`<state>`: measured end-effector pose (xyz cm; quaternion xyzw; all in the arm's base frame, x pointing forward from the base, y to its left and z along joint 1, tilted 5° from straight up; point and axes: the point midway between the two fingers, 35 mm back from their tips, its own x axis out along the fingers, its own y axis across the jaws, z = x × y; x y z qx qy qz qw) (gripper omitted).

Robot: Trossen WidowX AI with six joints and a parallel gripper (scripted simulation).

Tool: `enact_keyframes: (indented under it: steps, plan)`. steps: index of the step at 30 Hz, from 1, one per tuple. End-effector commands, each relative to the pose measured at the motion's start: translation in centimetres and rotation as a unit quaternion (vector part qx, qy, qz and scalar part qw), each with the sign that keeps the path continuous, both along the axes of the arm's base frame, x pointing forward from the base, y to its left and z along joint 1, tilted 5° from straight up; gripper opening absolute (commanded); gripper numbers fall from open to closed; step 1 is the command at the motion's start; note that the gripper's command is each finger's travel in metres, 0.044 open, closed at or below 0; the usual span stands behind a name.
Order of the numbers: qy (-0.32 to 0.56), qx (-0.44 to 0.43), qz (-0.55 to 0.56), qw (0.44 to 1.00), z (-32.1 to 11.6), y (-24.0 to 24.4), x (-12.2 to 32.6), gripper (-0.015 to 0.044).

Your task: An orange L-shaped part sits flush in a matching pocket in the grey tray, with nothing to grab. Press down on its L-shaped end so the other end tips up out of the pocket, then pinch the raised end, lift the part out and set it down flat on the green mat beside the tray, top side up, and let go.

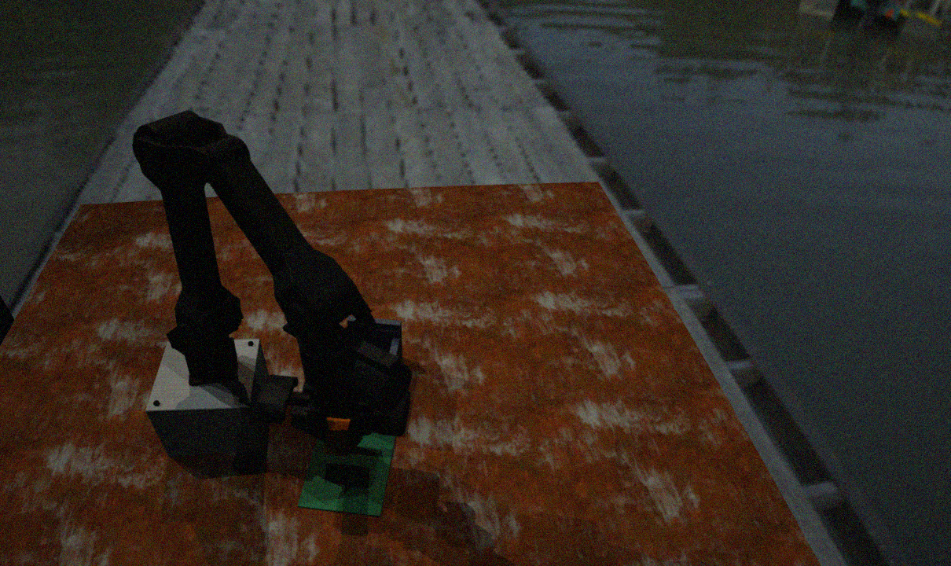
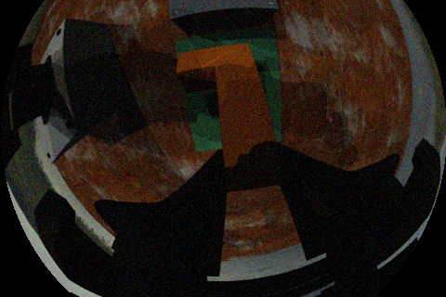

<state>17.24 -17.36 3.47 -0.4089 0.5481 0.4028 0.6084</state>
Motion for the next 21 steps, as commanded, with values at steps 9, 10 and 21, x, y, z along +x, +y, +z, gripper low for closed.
enact_keyframes:
  steps: [9,10,21]
  plan:
    - [0.001,0.001,-0.002,1.0,-2.0,0.2,0.1,0.0]
    - [0.001,0.001,-0.002,1.0,-2.1,0.2,0.1,0.0]
    - [0.001,0.001,-0.002,1.0,-2.9,0.2,0.1,0.0]
